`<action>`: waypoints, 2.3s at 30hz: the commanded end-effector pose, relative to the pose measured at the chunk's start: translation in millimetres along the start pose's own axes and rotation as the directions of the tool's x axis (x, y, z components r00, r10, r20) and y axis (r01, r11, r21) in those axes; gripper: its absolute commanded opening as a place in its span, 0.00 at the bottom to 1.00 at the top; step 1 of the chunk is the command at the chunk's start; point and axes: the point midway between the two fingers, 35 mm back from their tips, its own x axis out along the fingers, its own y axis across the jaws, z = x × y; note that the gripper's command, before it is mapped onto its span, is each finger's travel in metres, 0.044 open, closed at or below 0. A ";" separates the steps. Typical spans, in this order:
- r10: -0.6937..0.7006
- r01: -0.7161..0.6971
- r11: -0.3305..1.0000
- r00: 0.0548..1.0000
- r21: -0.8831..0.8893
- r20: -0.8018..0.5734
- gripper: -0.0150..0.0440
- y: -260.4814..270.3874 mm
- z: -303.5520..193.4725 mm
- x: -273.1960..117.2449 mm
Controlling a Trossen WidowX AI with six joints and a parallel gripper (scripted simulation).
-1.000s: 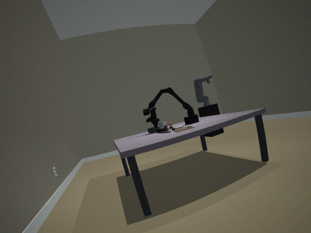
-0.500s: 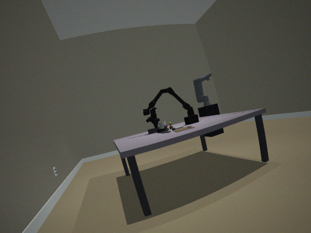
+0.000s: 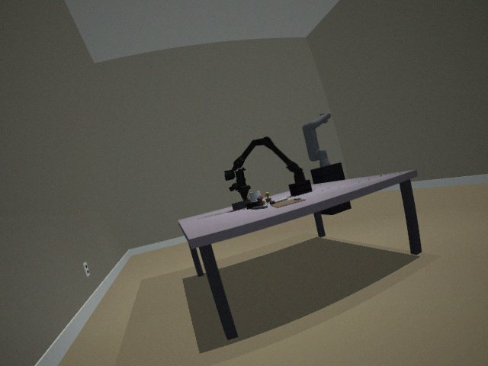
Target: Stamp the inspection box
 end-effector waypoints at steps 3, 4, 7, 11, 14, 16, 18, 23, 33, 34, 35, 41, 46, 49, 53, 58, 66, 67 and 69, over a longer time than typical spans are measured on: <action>-0.013 0.013 1.000 1.000 0.004 0.005 0.25 -0.9 0.5 -5.5; -0.014 0.014 1.000 1.000 0.004 0.005 0.25 -0.9 0.5 -6.0; -0.017 0.017 1.000 1.000 0.004 0.006 0.25 -0.8 0.6 -7.5; -0.021 0.021 1.000 1.000 0.004 0.008 0.25 -0.7 0.7 -9.5; -0.025 0.024 1.000 1.000 0.004 0.008 0.25 -0.6 0.8 -10.9; -0.027 0.027 1.000 1.000 0.004 0.009 0.25 -0.5 0.8 -11.9; -0.029 0.029 1.000 1.000 0.004 0.010 0.25 -0.5 0.9 -12.9; -0.034 0.034 0.999 0.999 0.004 0.011 0.25 -0.3 1.0 -15.4; -0.044 0.044 0.999 0.999 0.004 0.014 0.25 0.0 1.1 -20.3; -0.045 0.045 0.999 0.999 0.004 0.015 0.25 0.0 1.1 -20.8; -0.046 0.046 0.999 0.999 0.004 0.015 0.25 0.1 1.1 -21.3; -0.053 0.052 0.999 0.998 0.004 0.017 0.25 0.3 1.1 -24.3; -0.058 0.058 0.998 0.998 0.005 0.019 0.25 0.4 1.2 -26.7; -0.061 0.061 0.998 0.998 0.005 0.020 0.25 0.6 1.2 -28.2; -0.065 0.065 0.998 0.998 0.005 0.021 0.25 0.7 1.2 -30.2; -0.070 0.070 0.998 0.997 0.005 0.023 0.25 0.9 1.2 -32.7; -0.078 0.078 0.997 0.997 0.005 0.025 0.25 1.2 1.1 -36.6; -0.079 0.079 0.997 0.997 0.005 0.026 0.25 1.2 1.1 -37.1; -0.081 0.081 0.997 0.996 0.005 0.026 0.25 1.3 1.1 -38.1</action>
